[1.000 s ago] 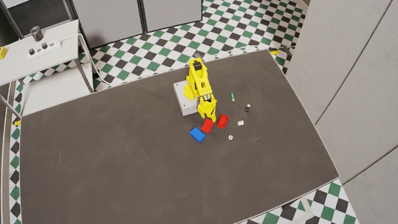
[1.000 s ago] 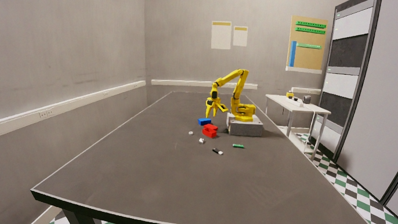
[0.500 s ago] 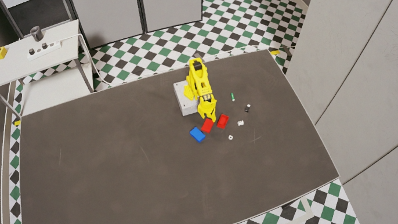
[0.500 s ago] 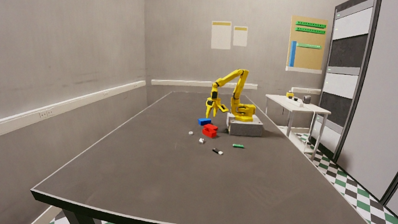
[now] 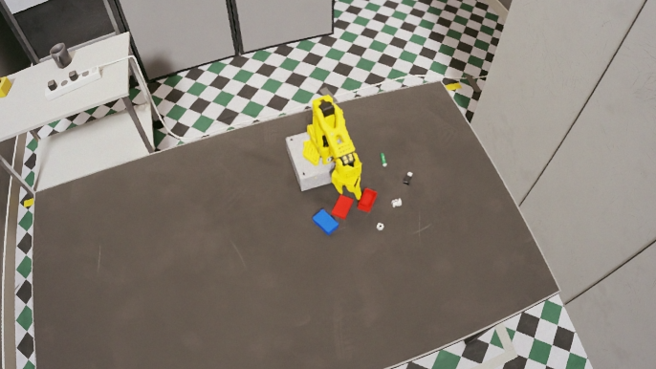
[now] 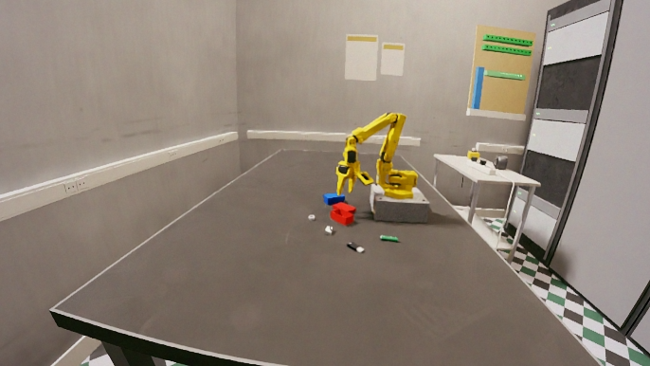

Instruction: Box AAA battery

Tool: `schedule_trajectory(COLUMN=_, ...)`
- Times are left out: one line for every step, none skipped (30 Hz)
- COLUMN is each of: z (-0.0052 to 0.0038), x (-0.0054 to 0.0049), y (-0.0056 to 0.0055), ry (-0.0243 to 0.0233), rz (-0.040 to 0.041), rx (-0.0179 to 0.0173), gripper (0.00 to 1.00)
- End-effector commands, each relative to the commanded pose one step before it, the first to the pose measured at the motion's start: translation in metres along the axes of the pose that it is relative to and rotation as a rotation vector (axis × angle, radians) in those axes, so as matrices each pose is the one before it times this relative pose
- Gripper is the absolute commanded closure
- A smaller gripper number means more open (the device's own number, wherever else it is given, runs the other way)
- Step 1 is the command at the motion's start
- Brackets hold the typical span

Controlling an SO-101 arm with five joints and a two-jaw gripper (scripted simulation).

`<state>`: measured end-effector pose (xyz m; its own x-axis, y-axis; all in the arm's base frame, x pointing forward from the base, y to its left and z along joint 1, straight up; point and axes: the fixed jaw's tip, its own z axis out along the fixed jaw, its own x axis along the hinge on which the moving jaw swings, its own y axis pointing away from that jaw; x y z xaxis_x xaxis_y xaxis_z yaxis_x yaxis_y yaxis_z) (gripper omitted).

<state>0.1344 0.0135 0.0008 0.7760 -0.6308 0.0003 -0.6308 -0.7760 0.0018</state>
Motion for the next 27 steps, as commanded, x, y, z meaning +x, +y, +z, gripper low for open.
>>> schedule_trajectory(z=-0.000159, x=-0.00559, y=-0.01018, ry=-0.00072, rz=-0.02642, rx=0.00127, gripper=0.72)
schedule_trajectory(z=-0.000139, x=-0.00262, y=-0.00362, ry=0.00004, rz=-0.01219, rx=-0.00001, gripper=0.72)
schedule_trajectory(z=-0.000139, x=-0.0029, y=-0.00383, ry=0.00004, rz=-0.01301, rx=-0.00001, gripper=0.73)
schedule_trajectory(z=-0.000133, x=-0.00318, y=-0.00402, ry=0.0, rz=-0.01373, rx=-0.00004, gripper=0.73)
schedule_trajectory(z=-0.000133, x=-0.00347, y=-0.00417, ry=0.00004, rz=-0.01448, rx=-0.00001, gripper=0.74)
schedule_trajectory(z=-0.000121, x=-0.00377, y=-0.0043, ry=0.00001, rz=-0.01508, rx=0.0, gripper=0.74)
schedule_trajectory(z=-0.000115, x=-0.00406, y=-0.0044, ry=0.00004, rz=-0.01571, rx=-0.00001, gripper=0.74)
schedule_trajectory(z=-0.000109, x=-0.00435, y=-0.00447, ry=0.00004, rz=-0.01621, rx=-0.00001, gripper=0.75)
schedule_trajectory(z=-0.000091, x=-0.00465, y=-0.00452, ry=0.00004, rz=-0.01668, rx=-0.00001, gripper=0.75)
schedule_trajectory(z=-0.000073, x=-0.00492, y=-0.00452, ry=0.00001, rz=-0.01706, rx=0.0, gripper=0.76)
schedule_trajectory(z=-0.000066, x=-0.00519, y=-0.0045, ry=0.00004, rz=-0.01737, rx=0.00002, gripper=0.76)
schedule_trajectory(z=-0.000042, x=-0.00544, y=-0.00445, ry=0.00004, rz=-0.01762, rx=-0.00001, gripper=0.77)
schedule_trajectory(z=-0.000024, x=-0.00567, y=-0.00436, ry=0.00001, rz=-0.01775, rx=0.0, gripper=0.77)
schedule_trajectory(z=-0.000012, x=-0.00587, y=-0.00425, ry=0.00004, rz=-0.01784, rx=-0.00001, gripper=0.78)
schedule_trajectory(z=0.0, x=0.0, y=0.0, ry=0.0, rz=0.0, rx=0.0, gripper=0.78)
schedule_trajectory(z=0.0, x=0.0, y=0.0, ry=0.0, rz=0.0, rx=0.0, gripper=0.78)
schedule_trajectory(z=0.00001, x=-0.00606, y=-0.00411, ry=0.00004, rz=-0.01786, rx=0.0, gripper=0.78)
schedule_trajectory(z=0.000027, x=-0.0062, y=-0.00395, ry=0.00004, rz=-0.01775, rx=0.0, gripper=0.79)
schedule_trajectory(z=0.000046, x=-0.00631, y=-0.00377, ry=0.0, rz=-0.01762, rx=0.0, gripper=0.79)
schedule_trajectory(z=0.000059, x=-0.00639, y=-0.00357, ry=0.00003, rz=-0.01737, rx=0.0, gripper=0.8)
schedule_trajectory(z=0.000077, x=-0.00642, y=-0.00335, ry=0.00003, rz=-0.01706, rx=0.0, gripper=0.8)
schedule_trajectory(z=0.000089, x=-0.00641, y=-0.00312, ry=0.00003, rz=-0.01668, rx=0.00001, gripper=0.8)
schedule_trajectory(z=0.000107, x=-0.00636, y=-0.0029, ry=0.00002, rz=-0.01621, rx=0.00001, gripper=0.81)
schedule_trajectory(z=0.000112, x=-0.00628, y=-0.00266, ry=0.00001, rz=-0.01568, rx=-0.00002, gripper=0.81)
schedule_trajectory(z=0.000122, x=-0.00615, y=-0.00242, ry=0.00004, rz=-0.01511, rx=0.00001, gripper=0.82)
schedule_trajectory(z=0.000132, x=-0.00599, y=-0.00219, ry=0.00001, rz=-0.01445, rx=0.00002, gripper=0.82)
schedule_trajectory(z=0.000134, x=-0.00577, y=-0.00197, ry=0.00003, rz=-0.01376, rx=-0.00001, gripper=0.82)
